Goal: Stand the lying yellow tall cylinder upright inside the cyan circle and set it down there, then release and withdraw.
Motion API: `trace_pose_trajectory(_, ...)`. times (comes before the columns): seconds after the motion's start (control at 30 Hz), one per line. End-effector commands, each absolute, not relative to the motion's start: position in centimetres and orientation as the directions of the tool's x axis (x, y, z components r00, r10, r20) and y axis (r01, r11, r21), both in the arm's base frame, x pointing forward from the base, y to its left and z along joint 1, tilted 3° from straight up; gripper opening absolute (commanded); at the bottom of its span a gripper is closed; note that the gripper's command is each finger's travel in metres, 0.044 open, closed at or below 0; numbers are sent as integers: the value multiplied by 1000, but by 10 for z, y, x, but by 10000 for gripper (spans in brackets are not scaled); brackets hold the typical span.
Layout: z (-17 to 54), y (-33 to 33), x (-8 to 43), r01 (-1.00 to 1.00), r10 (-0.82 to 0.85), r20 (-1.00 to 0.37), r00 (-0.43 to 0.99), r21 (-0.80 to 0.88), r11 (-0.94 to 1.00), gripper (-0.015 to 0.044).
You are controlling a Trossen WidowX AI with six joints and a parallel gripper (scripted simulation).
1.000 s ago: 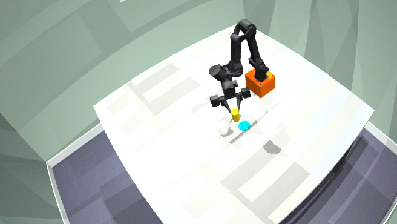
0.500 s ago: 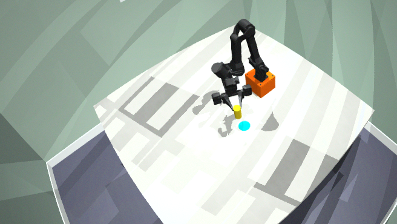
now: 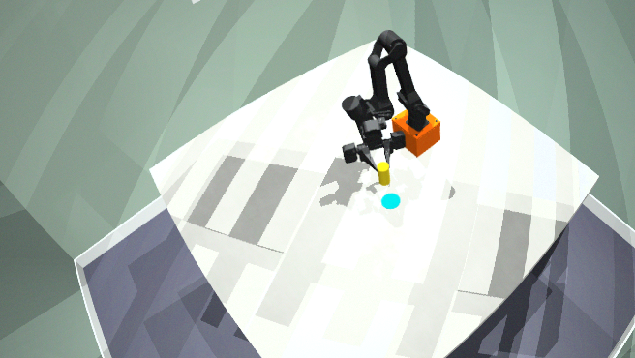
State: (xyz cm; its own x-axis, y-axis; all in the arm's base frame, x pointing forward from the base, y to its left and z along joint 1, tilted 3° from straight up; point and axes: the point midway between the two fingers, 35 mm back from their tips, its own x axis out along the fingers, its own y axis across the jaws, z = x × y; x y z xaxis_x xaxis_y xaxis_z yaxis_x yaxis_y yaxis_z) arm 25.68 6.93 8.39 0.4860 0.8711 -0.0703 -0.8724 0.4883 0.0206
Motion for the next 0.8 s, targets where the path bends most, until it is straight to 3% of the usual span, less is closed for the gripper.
trace_pose_trajectory(0.0,85,70,251,-877,876,-61,478,20,479,105)
trace_pose_trajectory(0.77,88,69,238,-889,888,-36,458,-8,458,105)
